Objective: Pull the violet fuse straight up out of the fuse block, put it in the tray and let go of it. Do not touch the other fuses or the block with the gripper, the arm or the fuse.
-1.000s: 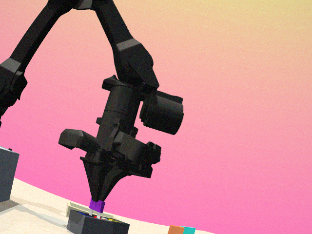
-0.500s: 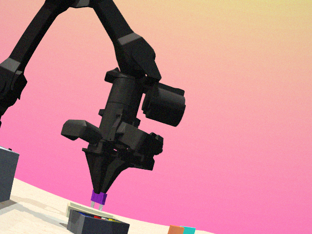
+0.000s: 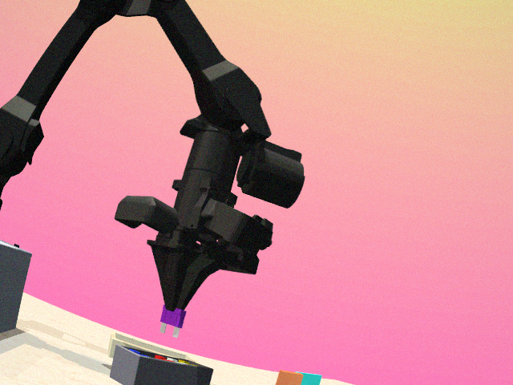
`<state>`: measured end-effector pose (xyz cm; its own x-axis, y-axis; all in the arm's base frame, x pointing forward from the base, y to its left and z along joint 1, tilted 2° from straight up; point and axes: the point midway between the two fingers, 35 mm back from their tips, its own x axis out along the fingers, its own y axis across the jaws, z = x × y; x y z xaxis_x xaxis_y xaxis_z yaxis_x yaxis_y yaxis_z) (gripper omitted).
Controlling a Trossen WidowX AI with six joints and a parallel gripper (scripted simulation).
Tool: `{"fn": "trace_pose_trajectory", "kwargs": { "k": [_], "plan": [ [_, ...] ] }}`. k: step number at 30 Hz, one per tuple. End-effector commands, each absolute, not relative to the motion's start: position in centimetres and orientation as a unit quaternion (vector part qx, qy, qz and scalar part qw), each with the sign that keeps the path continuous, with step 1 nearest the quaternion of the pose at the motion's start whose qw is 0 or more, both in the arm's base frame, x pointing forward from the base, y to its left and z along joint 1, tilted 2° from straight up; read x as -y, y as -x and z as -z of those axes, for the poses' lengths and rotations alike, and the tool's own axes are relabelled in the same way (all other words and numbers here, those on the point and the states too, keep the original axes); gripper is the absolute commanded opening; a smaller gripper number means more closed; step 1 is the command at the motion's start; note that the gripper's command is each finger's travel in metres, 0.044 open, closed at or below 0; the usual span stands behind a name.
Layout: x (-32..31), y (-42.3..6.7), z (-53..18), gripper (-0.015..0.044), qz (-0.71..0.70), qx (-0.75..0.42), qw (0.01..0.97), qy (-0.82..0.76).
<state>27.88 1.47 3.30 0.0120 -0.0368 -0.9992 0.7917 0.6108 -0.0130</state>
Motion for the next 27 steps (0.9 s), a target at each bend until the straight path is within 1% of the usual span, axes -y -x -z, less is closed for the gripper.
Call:
{"fn": "trace_pose_trajectory", "kwargs": {
  "k": [1,14,27],
  "plan": [
    [-3.1,-28.3,-3.2,0.0,0.322,-0.626,0.642,-0.302],
    [-10.4,-29.2,-3.1,0.0,0.321,-0.627,0.641,-0.304],
    [-17.7,-28.2,-2.7,0.0,0.32,-0.628,0.64,-0.305]
  ]
}}
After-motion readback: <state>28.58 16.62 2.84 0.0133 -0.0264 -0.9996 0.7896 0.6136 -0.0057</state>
